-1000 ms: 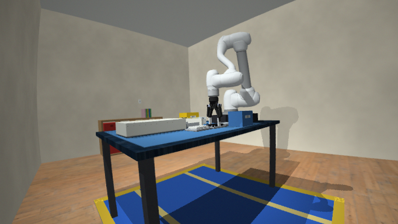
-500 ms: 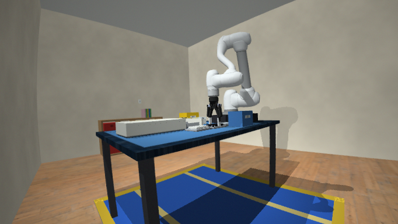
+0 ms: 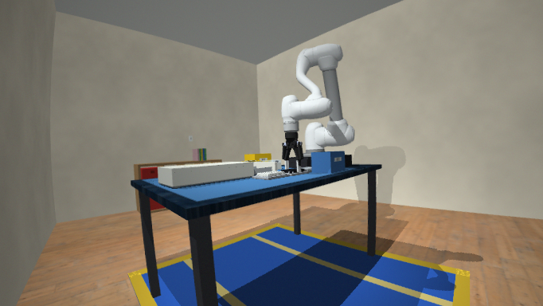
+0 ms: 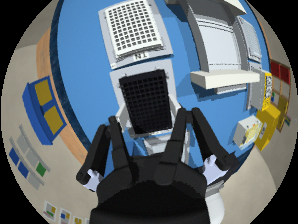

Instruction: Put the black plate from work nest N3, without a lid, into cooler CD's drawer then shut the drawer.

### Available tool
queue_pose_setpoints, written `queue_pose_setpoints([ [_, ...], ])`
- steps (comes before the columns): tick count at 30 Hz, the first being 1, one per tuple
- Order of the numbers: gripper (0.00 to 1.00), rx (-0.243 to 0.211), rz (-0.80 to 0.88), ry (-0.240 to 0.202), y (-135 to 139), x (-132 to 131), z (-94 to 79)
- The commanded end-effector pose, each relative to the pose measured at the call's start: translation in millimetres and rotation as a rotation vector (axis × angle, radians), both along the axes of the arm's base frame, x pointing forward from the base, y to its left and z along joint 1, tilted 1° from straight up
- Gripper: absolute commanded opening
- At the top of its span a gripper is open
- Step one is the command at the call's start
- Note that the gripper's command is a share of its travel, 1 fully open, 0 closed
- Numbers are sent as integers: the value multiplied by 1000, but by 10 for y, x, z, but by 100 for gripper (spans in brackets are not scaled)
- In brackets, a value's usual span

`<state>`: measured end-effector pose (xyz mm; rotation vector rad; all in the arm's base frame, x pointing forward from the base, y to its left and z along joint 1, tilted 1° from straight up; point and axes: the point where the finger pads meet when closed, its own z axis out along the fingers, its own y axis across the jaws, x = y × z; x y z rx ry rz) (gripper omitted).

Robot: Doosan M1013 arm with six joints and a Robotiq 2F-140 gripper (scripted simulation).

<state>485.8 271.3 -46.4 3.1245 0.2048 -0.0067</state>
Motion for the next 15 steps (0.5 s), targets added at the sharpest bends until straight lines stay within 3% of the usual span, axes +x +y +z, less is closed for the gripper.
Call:
queue_pose_setpoints([
  [1, 0, 0, 0, 0, 1, 0, 10],
  [15, 0, 0, 0, 0, 1, 0, 50],
])
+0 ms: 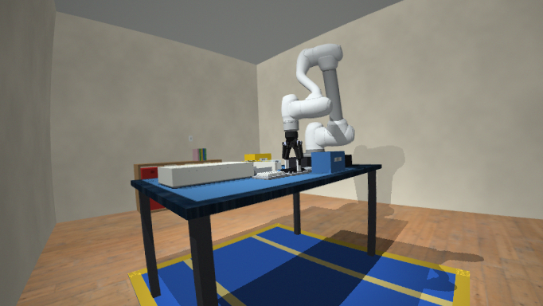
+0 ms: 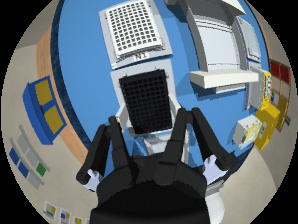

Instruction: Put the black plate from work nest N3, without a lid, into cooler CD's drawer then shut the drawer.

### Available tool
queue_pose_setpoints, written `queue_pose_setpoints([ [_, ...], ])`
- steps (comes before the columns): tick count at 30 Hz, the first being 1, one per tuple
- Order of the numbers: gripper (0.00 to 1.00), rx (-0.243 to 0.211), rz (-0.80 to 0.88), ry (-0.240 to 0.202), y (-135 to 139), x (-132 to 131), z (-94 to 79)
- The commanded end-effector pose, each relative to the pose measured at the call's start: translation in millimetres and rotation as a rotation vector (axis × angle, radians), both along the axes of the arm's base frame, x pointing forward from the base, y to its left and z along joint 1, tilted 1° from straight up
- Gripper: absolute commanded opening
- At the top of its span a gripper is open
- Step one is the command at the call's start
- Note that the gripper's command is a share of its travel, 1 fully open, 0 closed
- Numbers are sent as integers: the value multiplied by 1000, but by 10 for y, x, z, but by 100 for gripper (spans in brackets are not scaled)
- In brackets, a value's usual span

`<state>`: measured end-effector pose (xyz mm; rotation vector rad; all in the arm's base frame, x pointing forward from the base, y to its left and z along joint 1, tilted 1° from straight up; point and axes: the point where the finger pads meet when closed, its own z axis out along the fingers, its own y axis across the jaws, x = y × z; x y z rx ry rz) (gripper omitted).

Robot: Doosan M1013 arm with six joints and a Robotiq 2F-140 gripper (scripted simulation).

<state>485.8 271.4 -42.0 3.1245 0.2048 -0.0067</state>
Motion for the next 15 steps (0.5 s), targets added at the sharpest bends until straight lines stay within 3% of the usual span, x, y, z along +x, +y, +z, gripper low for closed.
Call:
queue_pose_setpoints([
  [1, 0, 0, 0, 0, 1, 0, 9],
  [15, 0, 0, 0, 0, 1, 0, 69],
])
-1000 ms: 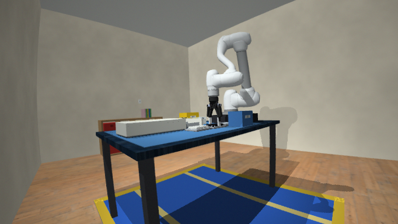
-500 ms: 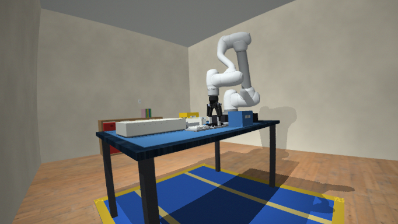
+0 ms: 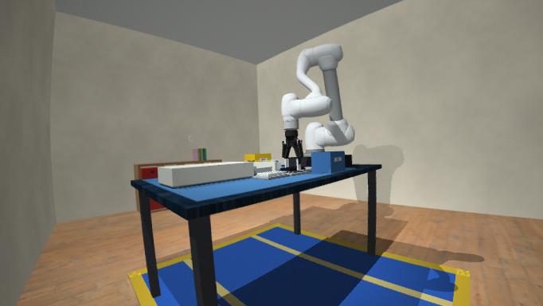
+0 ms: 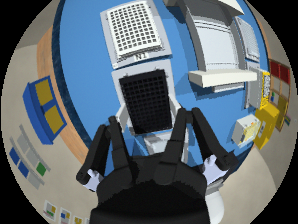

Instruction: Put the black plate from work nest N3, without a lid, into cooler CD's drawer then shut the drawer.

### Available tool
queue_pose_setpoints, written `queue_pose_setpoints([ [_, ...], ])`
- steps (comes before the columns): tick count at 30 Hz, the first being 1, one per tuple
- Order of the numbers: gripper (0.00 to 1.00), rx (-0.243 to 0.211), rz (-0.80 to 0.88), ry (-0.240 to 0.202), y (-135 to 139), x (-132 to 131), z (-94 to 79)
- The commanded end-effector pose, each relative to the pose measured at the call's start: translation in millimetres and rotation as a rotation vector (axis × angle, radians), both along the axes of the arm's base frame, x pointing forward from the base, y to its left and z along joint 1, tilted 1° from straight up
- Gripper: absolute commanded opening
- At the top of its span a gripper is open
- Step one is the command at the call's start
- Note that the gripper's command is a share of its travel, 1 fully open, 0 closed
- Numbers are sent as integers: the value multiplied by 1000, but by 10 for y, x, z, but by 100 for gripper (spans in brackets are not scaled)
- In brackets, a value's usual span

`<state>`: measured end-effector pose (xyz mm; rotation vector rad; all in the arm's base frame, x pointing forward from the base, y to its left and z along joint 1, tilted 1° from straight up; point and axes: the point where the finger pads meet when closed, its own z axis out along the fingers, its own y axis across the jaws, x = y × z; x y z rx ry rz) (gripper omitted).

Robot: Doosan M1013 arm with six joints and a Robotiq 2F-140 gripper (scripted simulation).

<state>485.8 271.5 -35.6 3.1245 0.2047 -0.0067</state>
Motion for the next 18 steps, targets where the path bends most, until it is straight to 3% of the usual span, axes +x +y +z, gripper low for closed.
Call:
queue_pose_setpoints([
  [1, 0, 0, 0, 0, 1, 0, 18],
  [18, 0, 0, 0, 0, 3, 1, 218],
])
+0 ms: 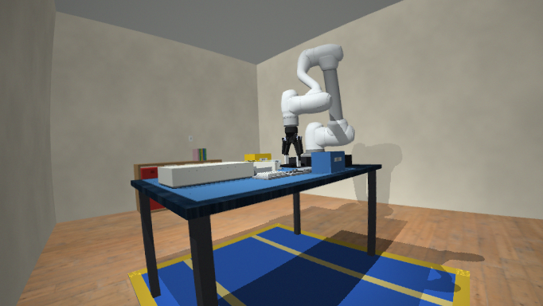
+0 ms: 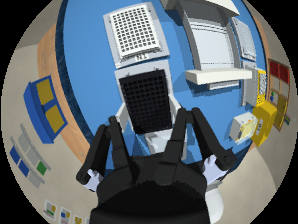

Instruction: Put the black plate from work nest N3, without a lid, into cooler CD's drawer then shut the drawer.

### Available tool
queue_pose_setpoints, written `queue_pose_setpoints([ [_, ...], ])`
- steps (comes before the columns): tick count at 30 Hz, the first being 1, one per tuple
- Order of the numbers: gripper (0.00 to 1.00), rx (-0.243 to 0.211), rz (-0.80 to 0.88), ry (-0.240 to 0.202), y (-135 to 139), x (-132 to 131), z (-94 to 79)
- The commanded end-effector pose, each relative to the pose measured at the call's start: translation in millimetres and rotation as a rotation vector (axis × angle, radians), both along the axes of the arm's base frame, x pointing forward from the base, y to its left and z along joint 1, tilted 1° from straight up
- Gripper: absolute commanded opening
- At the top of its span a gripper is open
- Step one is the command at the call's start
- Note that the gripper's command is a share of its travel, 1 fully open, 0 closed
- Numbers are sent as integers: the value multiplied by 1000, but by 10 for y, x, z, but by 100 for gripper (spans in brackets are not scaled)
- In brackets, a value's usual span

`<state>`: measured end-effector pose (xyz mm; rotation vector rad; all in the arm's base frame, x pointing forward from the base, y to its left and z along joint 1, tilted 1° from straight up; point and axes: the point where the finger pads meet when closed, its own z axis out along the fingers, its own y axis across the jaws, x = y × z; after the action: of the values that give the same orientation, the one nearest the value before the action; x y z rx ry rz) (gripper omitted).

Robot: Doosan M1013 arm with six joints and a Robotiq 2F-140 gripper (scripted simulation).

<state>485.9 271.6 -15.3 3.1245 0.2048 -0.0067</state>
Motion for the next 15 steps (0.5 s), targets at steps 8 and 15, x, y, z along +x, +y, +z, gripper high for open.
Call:
queue_pose_setpoints([
  [8, 0, 0, 0, 0, 2, 0, 122],
  [15, 0, 0, 0, 0, 3, 1, 202],
])
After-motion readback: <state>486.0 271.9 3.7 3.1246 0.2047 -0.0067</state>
